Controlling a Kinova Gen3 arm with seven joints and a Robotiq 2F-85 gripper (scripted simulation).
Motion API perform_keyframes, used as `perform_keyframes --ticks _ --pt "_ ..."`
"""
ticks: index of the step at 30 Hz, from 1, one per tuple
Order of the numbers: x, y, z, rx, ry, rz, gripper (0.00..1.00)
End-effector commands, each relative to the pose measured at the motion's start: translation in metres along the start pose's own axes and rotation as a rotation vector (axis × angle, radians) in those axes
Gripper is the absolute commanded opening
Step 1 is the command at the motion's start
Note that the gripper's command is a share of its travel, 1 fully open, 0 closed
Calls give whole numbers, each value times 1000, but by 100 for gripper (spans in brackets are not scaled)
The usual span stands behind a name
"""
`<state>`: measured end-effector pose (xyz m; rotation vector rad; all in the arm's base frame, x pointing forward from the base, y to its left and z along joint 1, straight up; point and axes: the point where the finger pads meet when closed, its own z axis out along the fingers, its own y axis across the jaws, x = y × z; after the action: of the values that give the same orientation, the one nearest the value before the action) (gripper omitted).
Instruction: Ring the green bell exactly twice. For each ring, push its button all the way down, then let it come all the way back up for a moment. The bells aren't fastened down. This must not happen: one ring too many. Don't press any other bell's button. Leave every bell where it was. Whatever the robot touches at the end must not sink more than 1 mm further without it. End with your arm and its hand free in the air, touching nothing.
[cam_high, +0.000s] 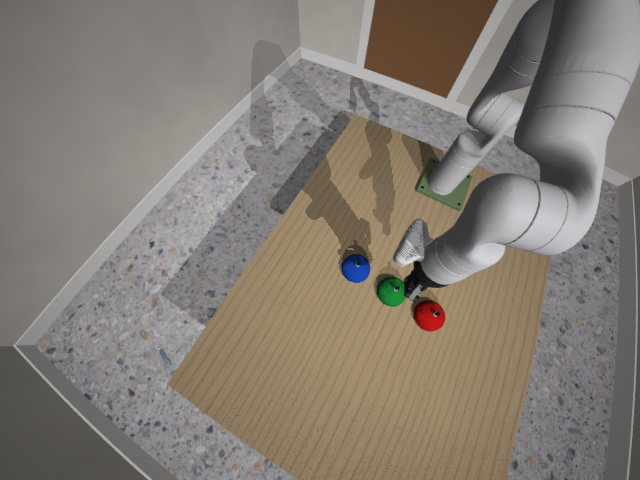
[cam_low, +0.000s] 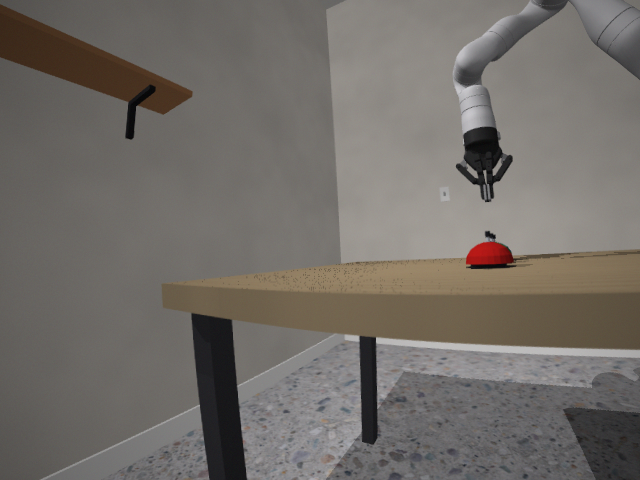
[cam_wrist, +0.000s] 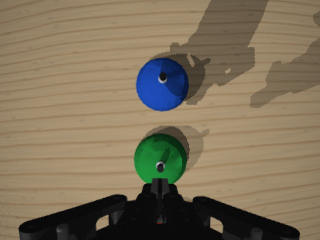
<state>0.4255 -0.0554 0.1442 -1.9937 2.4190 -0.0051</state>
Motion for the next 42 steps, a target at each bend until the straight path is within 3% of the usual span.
perform_keyframes --ticks 1,42 --pt "0 0 -1 2 0 0 0" --pt "0 0 5 0 4 2 0"
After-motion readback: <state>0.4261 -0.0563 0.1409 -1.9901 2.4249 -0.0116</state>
